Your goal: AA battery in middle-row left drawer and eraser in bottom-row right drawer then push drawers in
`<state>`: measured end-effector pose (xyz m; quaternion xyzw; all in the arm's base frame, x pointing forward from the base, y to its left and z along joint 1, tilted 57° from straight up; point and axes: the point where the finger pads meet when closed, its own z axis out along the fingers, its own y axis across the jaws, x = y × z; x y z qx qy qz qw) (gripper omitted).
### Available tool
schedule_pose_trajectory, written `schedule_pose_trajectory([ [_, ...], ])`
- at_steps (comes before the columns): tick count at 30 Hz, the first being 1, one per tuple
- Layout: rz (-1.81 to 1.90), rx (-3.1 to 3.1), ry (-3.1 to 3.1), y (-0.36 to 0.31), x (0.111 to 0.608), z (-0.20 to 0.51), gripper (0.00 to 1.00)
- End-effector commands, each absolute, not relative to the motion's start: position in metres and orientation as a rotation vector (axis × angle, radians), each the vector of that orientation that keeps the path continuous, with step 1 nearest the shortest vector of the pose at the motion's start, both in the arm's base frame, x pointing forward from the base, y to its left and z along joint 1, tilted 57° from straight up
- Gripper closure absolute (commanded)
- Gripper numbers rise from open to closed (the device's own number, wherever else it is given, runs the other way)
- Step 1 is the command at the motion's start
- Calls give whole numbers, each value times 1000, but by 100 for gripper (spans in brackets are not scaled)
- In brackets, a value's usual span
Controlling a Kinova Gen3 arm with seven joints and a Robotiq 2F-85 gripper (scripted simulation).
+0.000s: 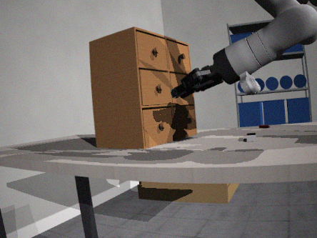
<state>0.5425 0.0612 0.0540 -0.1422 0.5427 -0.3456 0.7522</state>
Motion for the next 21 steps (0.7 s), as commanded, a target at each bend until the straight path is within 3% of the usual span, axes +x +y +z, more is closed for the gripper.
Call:
schedule_pose_trajectory([
  [1,-758,-311,1185,57,542,56,67],
  [21,-758,-311,1185,30,543,73,67],
])
